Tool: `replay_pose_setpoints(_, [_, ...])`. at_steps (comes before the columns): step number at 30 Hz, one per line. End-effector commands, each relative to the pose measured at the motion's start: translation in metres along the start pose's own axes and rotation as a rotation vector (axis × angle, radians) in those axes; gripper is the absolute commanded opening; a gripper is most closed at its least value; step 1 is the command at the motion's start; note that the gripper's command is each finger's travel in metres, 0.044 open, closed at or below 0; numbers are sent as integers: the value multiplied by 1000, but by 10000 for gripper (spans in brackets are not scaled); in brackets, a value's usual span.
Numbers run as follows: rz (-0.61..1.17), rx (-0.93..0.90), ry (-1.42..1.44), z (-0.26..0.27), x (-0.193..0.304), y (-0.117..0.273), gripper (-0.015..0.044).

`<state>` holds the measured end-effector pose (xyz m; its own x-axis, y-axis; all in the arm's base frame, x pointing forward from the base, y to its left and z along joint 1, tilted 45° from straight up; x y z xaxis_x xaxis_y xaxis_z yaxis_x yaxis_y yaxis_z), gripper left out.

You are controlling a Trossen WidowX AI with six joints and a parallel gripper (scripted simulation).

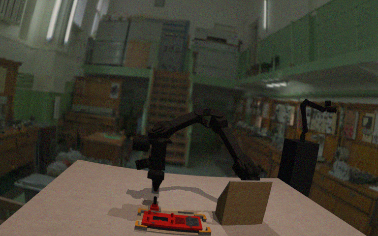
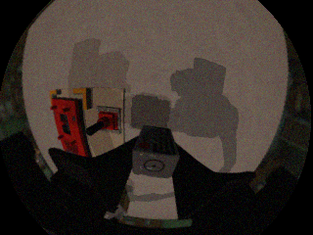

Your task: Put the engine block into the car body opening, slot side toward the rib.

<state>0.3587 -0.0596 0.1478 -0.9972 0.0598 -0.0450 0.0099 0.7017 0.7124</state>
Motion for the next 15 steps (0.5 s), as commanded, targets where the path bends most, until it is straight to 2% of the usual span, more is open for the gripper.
replay_pose_setpoints(1, [-3, -4, -3, 1, -2, 11, 0])
replay_pose_setpoints(15, [-2, -3, -3, 2, -3, 56, 0])
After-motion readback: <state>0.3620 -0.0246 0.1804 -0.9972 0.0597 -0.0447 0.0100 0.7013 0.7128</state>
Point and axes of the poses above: the point midway between the two fingers, 35 mm back from their tips, its own y axis back along the fingers, its own z axis across the jaws, x = y × z, the point moved 9 cm from there along y, back along the fingers, and after that the axes turned 1 degree about y, right-handed, at the moved point
